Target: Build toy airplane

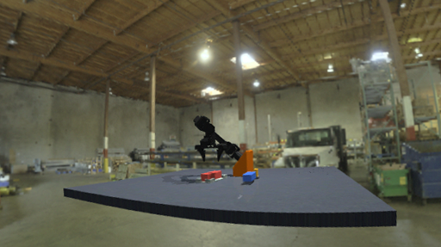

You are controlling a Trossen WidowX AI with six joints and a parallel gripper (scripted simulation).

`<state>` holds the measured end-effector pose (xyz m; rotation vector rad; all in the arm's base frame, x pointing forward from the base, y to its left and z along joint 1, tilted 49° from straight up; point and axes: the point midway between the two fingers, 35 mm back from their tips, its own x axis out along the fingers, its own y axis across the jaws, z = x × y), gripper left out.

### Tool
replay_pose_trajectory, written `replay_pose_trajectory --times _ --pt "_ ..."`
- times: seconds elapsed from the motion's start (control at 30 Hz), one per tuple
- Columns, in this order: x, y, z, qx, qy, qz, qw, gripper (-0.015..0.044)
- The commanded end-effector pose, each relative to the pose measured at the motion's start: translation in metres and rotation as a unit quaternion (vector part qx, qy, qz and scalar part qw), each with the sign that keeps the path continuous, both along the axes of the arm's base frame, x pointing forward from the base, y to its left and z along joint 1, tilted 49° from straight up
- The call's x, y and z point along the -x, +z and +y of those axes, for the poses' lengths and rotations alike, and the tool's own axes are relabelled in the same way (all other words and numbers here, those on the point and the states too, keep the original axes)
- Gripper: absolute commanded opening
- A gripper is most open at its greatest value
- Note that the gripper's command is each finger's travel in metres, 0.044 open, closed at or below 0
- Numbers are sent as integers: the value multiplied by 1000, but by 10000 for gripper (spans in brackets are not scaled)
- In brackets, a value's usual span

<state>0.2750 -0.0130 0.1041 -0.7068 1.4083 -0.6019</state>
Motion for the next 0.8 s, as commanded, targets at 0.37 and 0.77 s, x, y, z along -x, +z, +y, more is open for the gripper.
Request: replay_pose_trajectory --times 0.37,0.77 --pt "-1 15 18 8 31 40 999 440" --pt "-43 -81 109 -3 34 40 999 440"
